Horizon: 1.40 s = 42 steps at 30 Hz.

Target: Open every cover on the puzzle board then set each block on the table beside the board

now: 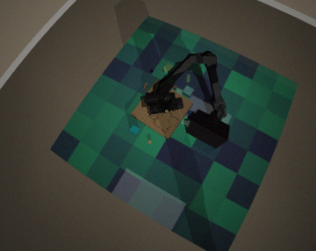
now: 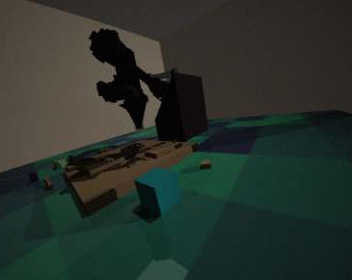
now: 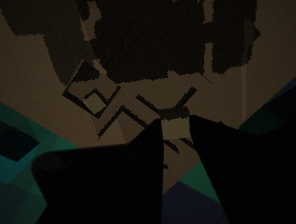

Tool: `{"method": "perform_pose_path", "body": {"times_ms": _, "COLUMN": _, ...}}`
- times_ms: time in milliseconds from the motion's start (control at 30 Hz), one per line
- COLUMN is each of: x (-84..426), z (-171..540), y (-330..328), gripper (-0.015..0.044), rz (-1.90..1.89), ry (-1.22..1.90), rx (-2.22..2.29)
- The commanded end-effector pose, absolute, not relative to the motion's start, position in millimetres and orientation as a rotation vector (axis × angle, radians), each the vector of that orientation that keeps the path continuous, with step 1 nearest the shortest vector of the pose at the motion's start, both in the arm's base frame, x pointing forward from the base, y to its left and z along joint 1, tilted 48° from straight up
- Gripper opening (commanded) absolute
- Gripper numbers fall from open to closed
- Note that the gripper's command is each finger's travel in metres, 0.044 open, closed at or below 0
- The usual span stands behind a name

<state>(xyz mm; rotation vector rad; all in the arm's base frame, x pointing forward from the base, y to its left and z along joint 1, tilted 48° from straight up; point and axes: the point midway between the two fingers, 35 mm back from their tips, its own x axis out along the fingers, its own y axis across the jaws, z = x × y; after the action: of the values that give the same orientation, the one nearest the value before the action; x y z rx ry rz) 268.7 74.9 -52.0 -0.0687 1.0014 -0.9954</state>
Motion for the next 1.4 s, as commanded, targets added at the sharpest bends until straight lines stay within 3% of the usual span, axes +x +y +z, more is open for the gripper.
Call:
{"method": "perform_pose_path", "body": {"times_ms": 0, "x": 267, "z": -44, "y": 83, "gripper": 0.0080, "rz": -0.995, "ry": 0.999, "rx": -0.057}}
{"method": "perform_pose_path", "body": {"times_ms": 1367, "x": 226, "z": -141, "y": 188, "gripper": 0.0080, "rz": -0.976, "ry": 1.018, "rx": -0.039}}
